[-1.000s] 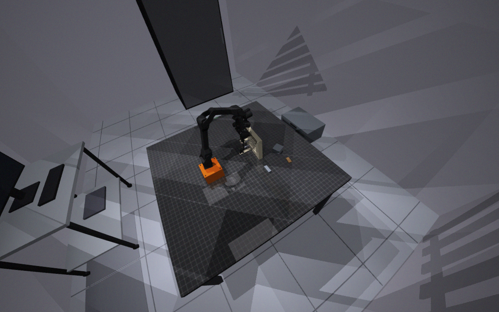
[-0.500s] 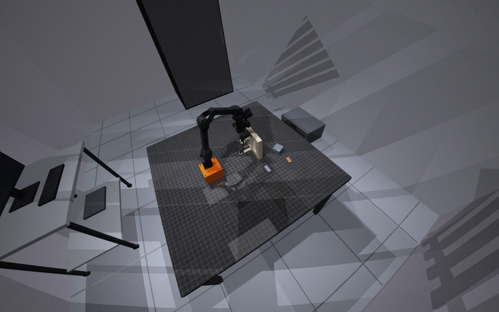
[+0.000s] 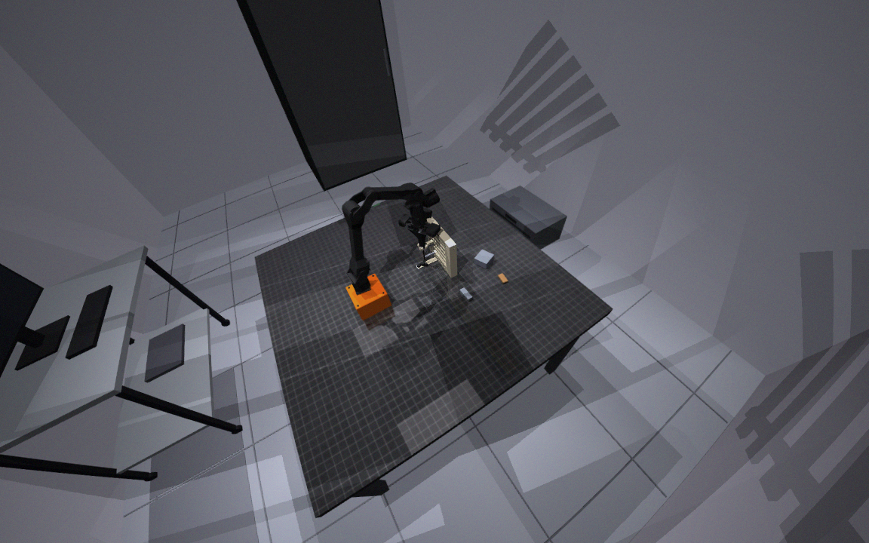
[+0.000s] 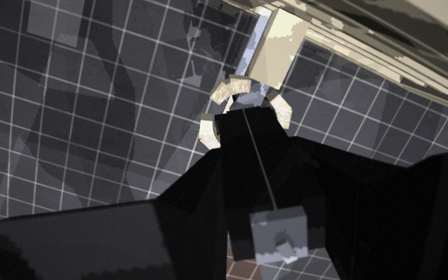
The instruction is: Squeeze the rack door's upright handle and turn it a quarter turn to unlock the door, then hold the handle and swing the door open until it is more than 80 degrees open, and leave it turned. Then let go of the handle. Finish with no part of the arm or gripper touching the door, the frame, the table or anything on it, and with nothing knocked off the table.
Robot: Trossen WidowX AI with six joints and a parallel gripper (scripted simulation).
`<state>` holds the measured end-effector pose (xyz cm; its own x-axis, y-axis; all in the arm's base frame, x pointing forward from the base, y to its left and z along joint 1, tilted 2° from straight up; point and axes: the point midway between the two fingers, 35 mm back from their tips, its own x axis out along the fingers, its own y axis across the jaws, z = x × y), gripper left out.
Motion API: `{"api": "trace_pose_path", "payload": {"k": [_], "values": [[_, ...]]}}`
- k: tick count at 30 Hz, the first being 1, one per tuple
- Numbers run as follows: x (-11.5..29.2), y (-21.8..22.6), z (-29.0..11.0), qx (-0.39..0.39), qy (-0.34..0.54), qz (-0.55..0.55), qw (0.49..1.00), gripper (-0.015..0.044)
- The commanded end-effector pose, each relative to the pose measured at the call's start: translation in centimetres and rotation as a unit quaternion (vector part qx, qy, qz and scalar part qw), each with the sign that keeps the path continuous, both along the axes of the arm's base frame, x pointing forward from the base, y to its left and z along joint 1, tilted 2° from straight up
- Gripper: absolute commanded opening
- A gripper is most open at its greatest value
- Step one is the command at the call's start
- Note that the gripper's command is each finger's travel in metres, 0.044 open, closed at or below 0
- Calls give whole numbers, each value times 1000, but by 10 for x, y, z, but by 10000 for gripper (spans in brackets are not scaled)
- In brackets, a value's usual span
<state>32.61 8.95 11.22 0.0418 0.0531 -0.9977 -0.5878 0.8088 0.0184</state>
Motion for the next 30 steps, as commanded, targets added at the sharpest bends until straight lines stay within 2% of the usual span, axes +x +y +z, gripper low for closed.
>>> {"api": "trace_pose_path", "payload": {"k": [1,12,23,25,30], "values": [[-1,-1,-2,-6,-3,110,994,23],[-1,-1,-2,-16,-17,372,928,23],[-1,-1,-2,-25,-29,606,794,23],[-1,-1,-2,-26,-31,631,774,23],[-1,-1,-2,-26,-31,635,772,23]]}}
